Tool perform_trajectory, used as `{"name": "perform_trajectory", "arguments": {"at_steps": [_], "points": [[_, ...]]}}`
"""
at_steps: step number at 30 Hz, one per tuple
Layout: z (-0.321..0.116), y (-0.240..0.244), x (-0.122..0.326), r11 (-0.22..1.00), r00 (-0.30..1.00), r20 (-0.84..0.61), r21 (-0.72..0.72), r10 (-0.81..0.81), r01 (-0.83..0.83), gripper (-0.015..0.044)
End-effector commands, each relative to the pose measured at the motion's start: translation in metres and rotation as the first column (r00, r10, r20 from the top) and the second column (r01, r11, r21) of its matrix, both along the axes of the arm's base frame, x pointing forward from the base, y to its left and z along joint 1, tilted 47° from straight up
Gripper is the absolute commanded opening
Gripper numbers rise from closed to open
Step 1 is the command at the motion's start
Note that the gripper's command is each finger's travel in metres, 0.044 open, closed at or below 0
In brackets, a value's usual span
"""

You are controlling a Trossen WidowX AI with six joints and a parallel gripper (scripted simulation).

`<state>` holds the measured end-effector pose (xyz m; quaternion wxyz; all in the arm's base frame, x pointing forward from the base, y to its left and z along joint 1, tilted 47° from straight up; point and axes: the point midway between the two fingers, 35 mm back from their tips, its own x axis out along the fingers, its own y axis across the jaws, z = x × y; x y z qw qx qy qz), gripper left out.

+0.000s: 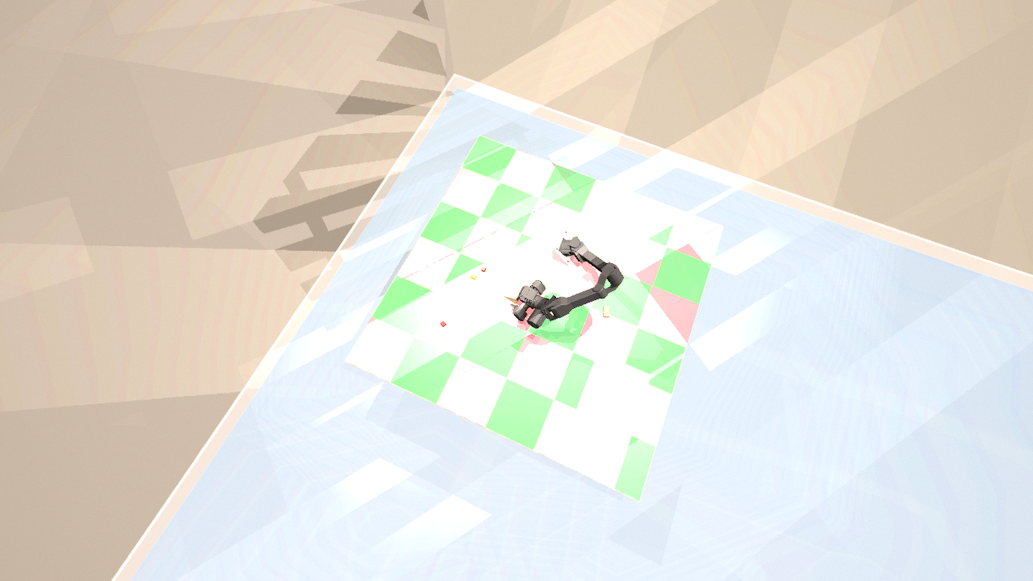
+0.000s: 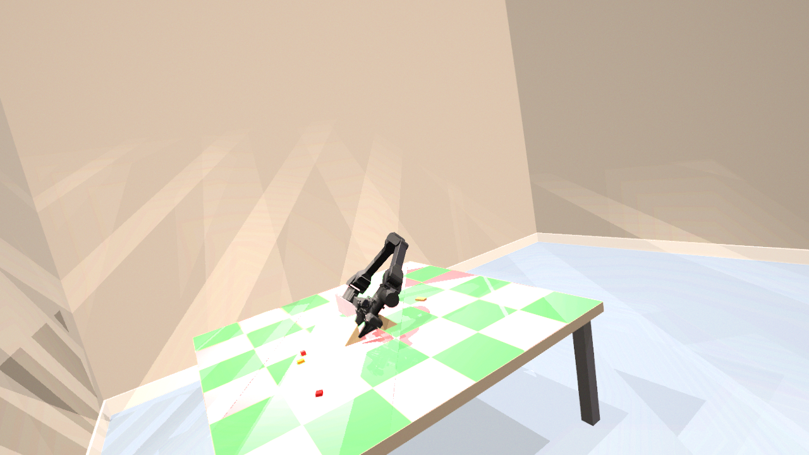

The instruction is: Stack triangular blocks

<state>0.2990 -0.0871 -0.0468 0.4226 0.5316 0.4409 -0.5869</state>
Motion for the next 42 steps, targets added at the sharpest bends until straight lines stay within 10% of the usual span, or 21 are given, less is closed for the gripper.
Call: {"name": "perform_trajectory", "arguments": {"at_steps": [1, 12, 34, 42], "points": [[-0.008, -0.001, -0.002, 1.0, 1.0, -0.006, -0.003, 0.002, -0.002, 0.044], [-0.022, -0.001, -0.006, 1.0, 1.0, -0.006, -0.003, 0.002, -0.002, 0.044], [-0.02, -0.002, -0.006, 1.0, 1.0, -0.005, 0.0, 0.0, 0.0, 0.0], [-0.02, -0.002, -0.006, 1.0, 1.0, -0.005, 0.0, 0.0, 0.0, 0.0]]}}
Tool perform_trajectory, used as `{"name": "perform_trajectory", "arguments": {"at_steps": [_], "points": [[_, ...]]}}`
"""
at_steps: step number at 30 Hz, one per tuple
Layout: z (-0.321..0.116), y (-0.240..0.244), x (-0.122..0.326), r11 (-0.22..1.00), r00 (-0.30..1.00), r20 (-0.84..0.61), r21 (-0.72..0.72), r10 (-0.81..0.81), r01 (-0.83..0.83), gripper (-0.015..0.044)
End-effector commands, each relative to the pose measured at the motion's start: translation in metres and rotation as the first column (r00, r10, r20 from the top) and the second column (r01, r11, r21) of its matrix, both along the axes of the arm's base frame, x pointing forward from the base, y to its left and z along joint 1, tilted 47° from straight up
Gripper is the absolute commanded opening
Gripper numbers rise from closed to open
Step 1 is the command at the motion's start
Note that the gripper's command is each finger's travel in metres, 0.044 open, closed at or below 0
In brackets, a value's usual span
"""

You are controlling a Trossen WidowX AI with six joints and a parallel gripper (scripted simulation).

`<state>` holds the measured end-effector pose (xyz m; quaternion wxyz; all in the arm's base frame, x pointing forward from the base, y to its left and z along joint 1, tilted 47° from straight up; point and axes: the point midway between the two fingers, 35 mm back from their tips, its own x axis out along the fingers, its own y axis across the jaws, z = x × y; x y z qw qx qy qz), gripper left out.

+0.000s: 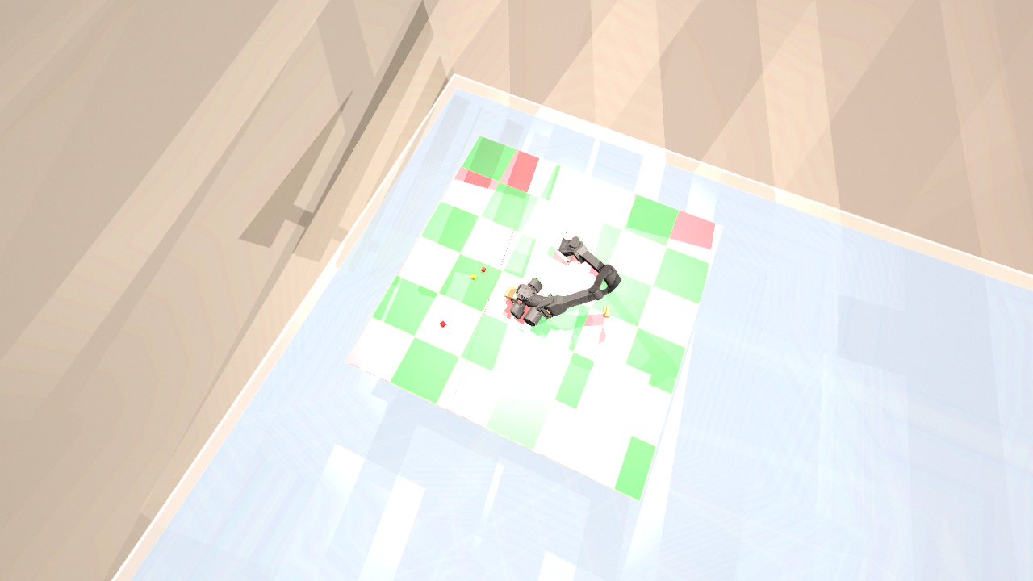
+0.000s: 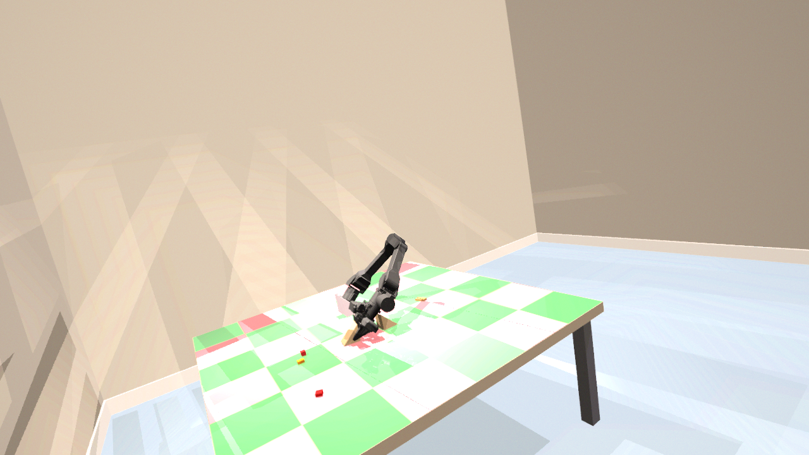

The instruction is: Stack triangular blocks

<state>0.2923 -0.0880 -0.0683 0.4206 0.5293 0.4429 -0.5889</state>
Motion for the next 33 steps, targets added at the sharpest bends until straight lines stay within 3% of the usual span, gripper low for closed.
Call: {"name": "perform_trajectory", "arguments": {"at_steps": [1, 8, 20, 33], "points": [[0.002, -0.001, 0.0, 1.0, 1.0, 0.003, -0.001, 0.0, 0.0, 0.0], [0.001, -0.004, -0.001, 0.999, 1.0, 0.012, 0.045, -0.004, 0.003, 0.0], [0.003, -0.027, -0.007, 0.941, 0.996, 0.083, 0.339, -0.041, 0.011, 0.0], [-0.003, -0.052, -0.014, 0.783, 0.984, 0.145, 0.622, -0.104, -0.009, 0.0]]}}
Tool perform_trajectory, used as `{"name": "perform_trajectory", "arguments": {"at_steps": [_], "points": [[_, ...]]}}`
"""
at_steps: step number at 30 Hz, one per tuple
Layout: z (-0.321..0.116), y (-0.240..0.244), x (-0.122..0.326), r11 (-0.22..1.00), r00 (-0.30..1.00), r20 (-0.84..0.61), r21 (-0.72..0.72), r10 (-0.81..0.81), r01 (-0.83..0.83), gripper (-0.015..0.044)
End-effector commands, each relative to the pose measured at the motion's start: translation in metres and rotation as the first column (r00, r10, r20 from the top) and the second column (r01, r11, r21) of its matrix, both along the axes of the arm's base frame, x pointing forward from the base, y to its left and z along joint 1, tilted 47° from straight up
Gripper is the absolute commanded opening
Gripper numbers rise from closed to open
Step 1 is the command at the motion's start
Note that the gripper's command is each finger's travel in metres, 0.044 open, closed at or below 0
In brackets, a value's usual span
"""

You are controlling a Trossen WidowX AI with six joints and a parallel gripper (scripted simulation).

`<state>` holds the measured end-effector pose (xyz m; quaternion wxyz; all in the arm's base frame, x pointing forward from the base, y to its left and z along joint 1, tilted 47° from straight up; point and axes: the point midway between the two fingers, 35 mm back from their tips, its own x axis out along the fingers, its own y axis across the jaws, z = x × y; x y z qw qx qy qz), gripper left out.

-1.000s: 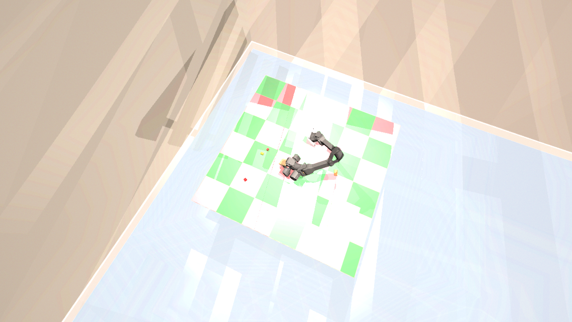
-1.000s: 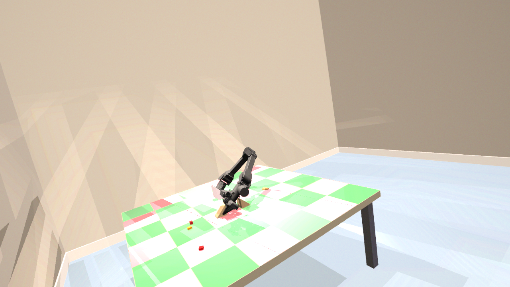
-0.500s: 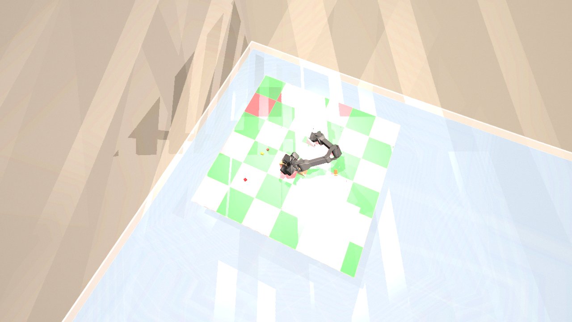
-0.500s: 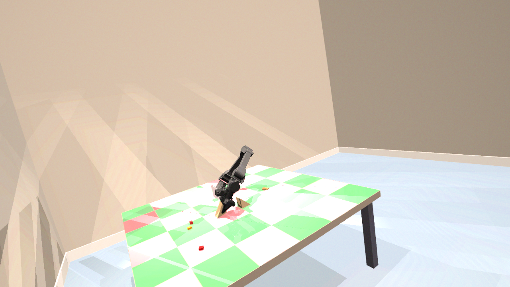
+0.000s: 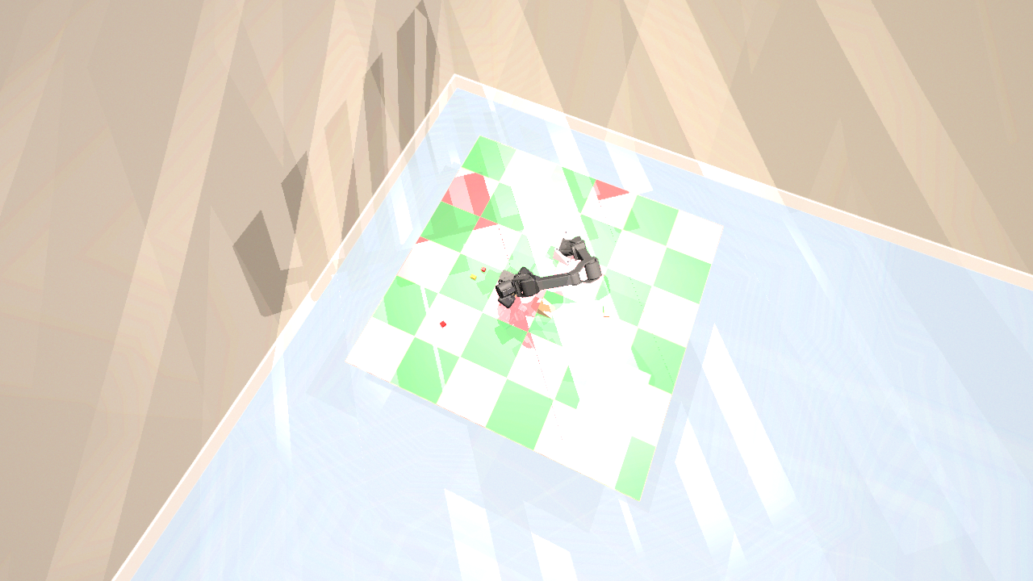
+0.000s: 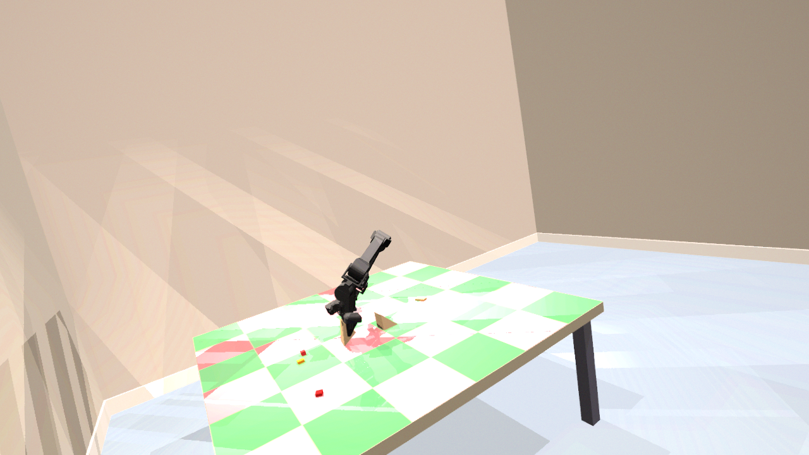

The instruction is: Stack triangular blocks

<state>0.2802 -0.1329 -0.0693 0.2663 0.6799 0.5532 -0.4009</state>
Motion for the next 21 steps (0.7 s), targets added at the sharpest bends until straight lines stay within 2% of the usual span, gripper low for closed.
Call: {"name": "perform_trajectory", "arguments": {"at_steps": [1, 11, 21], "points": [[-0.003, -0.009, -0.002, 0.995, 0.999, 0.03, 0.1, -0.016, 0.013, 0.0], [-0.014, -0.025, -0.007, 0.938, 0.995, 0.088, 0.345, -0.05, 0.017, 0.0], [-0.028, -0.038, -0.012, 0.823, 0.986, 0.136, 0.568, -0.097, 0.003, 0.0]]}}
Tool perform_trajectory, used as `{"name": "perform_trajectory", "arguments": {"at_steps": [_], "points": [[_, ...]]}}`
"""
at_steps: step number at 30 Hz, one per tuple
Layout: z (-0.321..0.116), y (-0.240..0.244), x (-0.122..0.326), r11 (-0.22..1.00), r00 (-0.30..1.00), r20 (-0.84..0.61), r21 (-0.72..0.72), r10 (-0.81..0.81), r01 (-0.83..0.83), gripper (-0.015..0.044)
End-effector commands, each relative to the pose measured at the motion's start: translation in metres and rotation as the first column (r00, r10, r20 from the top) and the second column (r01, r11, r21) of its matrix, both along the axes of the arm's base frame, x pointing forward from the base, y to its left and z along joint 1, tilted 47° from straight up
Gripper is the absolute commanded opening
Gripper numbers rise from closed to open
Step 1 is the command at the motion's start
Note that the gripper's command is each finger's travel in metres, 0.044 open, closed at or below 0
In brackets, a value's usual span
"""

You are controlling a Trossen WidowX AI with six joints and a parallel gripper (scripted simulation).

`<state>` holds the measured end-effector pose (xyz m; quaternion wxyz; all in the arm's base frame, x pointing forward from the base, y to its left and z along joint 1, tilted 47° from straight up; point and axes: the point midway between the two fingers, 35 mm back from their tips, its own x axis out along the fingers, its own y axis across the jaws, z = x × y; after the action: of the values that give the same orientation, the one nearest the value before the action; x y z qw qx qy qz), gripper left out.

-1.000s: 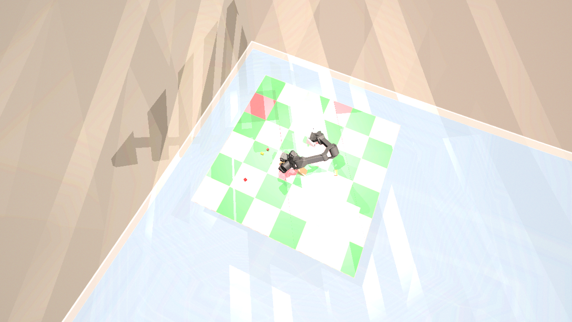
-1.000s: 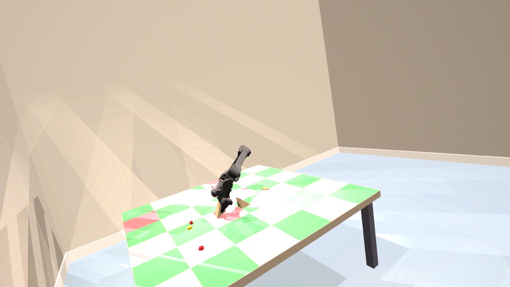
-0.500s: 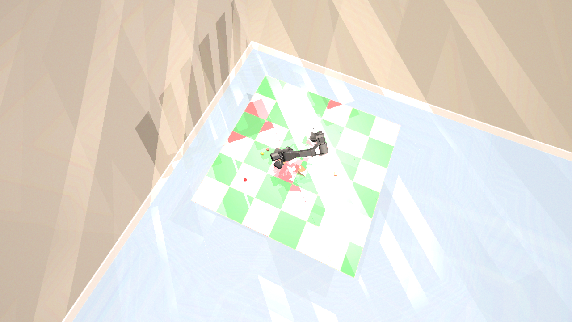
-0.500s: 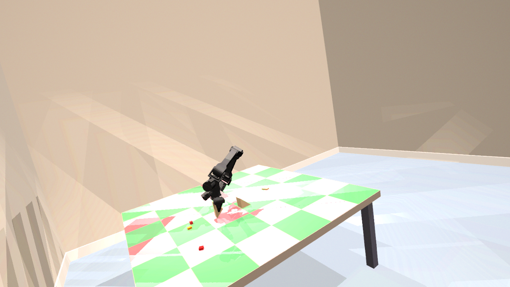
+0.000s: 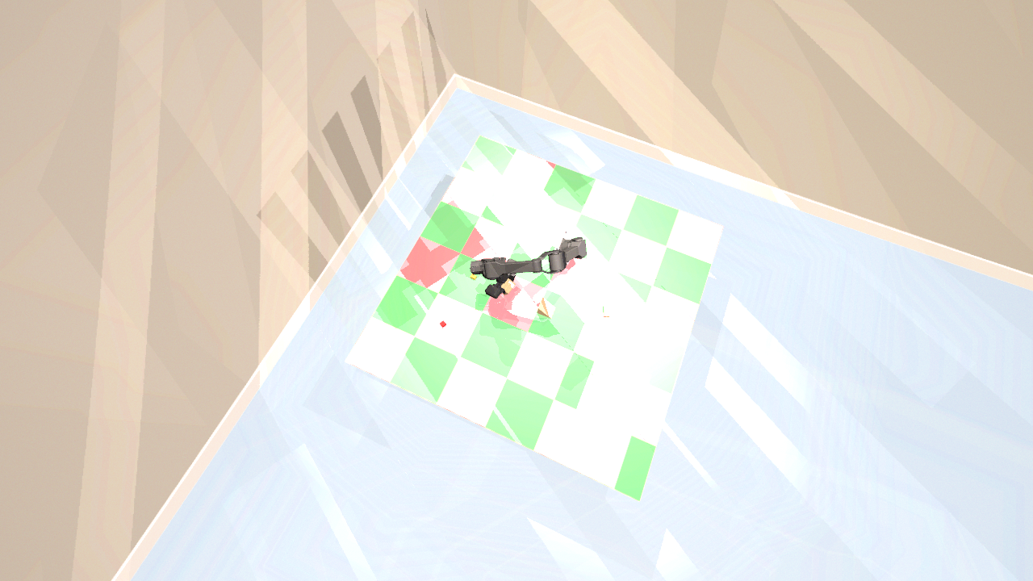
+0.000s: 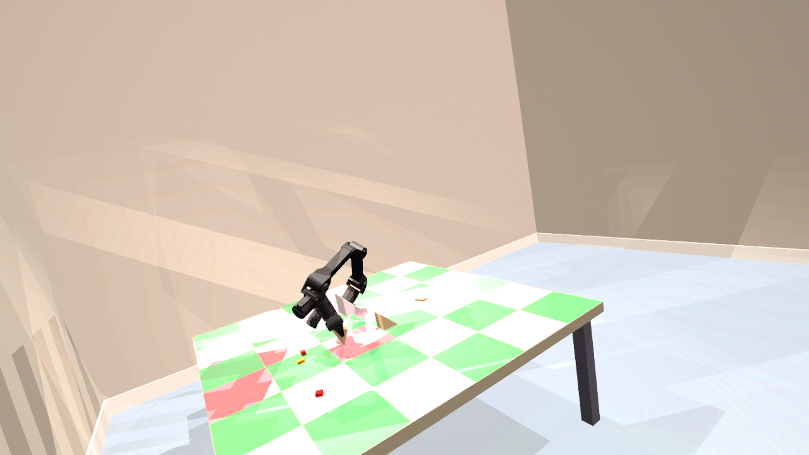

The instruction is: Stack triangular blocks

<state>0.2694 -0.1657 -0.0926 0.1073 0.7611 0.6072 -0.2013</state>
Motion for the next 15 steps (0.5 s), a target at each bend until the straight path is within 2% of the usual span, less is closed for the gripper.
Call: {"name": "perform_trajectory", "arguments": {"at_steps": [1, 3, 4, 15], "points": [[-0.0057, -0.0065, -0.0014, 0.996, 0.999, 0.026, 0.088, -0.021, 0.018, 0.0], [-0.008, -0.0084, -0.0022, 0.995, 0.999, 0.028, 0.097, -0.023, 0.021, 0.0], [-0.0045, -0.0038, -0.0014, 0.998, 1.0, 0.013, 0.059, -0.012, 0.011, 0.0026], [-0.0045, -0.0038, -0.0014, 0.998, 1.0, 0.013, 0.059, -0.012, 0.011, 0.0315]]}}
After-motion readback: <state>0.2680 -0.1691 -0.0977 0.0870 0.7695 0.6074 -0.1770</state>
